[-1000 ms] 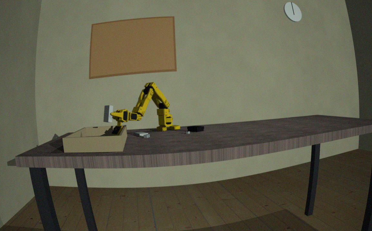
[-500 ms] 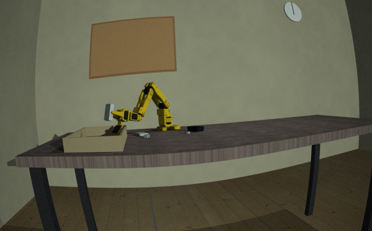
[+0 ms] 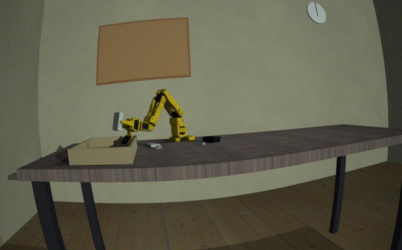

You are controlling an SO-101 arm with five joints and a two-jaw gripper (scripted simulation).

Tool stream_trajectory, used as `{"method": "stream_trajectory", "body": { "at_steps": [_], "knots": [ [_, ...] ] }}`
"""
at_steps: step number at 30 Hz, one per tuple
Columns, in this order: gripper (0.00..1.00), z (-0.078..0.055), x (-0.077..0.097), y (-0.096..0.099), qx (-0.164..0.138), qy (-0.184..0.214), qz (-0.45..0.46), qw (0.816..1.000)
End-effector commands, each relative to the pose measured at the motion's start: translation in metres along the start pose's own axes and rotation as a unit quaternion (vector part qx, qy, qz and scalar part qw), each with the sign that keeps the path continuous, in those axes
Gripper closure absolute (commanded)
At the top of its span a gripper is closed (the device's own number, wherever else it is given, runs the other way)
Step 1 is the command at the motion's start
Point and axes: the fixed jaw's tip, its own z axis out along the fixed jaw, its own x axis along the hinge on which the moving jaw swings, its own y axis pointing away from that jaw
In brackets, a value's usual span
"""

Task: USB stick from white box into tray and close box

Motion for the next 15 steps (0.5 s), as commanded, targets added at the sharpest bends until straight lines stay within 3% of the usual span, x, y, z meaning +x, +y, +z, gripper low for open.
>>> {"method": "stream_trajectory", "body": {
  "at_steps": [1, 15],
  "knots": [
    [0.79, 0.0016, 0.0115, -0.0026, 0.003, 0.023, 0.008, 1.000],
    [0.79, 0.0022, 0.0106, -0.0026, 0.003, 0.018, 0.007, 1.000]
  ]
}}
